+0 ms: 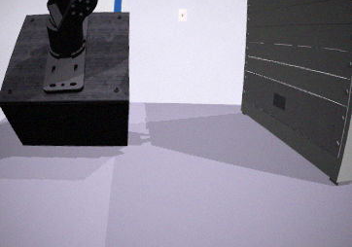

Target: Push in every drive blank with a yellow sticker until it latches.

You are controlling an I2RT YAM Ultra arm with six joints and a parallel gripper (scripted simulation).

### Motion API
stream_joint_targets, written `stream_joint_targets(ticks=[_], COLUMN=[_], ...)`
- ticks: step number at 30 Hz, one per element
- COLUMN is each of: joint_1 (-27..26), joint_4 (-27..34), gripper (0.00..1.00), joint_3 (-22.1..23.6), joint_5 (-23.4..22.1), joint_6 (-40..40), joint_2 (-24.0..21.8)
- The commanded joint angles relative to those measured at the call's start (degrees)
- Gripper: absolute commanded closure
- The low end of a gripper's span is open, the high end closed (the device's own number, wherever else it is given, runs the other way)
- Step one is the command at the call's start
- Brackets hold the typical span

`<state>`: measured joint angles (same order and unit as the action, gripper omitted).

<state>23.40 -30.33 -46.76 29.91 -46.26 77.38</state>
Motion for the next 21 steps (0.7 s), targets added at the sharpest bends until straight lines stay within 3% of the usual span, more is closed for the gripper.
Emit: stream_joint_targets(ticks=[1, 21], joint_1=[0.14, -0.36], joint_4=[-1.59, -1.36], gripper=[1.0, 1.0], joint_3=[-2.54, -3.3], joint_5=[-1.65, -2.09], joint_6=[0.38, 0.33], joint_2=[-0.18, 1.18])
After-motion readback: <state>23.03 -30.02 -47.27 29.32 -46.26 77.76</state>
